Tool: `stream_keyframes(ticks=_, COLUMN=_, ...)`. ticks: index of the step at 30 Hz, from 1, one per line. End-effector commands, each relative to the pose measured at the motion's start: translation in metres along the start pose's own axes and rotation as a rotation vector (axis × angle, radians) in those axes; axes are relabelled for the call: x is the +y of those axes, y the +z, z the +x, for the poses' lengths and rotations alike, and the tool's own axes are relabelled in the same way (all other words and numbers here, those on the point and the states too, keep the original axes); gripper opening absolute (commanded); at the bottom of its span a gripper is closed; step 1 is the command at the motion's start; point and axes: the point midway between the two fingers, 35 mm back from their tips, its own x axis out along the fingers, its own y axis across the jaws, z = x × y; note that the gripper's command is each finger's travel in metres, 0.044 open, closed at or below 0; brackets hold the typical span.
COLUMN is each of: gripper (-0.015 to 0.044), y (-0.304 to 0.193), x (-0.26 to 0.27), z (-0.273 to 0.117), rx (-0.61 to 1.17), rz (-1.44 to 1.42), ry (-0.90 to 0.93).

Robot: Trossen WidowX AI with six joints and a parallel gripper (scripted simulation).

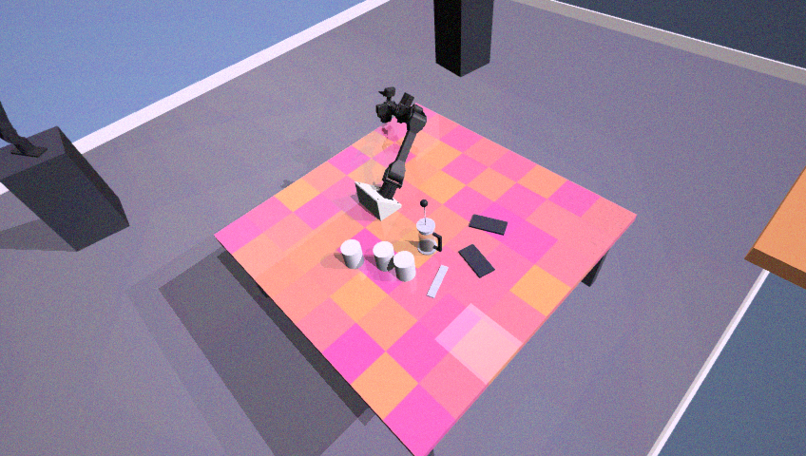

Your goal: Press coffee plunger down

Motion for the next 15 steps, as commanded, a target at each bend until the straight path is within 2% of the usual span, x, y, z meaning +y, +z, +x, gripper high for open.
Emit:
stream_keyframes(ticks=1, gripper=0.0426, y=-0.001, x=0.000, z=-0.001, rx=0.001, rz=0.002, ry=0.001)
stream_keyframes(ticks=7, gripper=0.0440, y=-0.020, x=0.000, z=-0.018, rx=0.046, rz=0.067, ry=0.019)
stream_keyframes(ticks=15, gripper=0.0440, y=-0.074, x=-0.003, z=-0.077, rx=0.193, rz=0.265, ry=0.055)
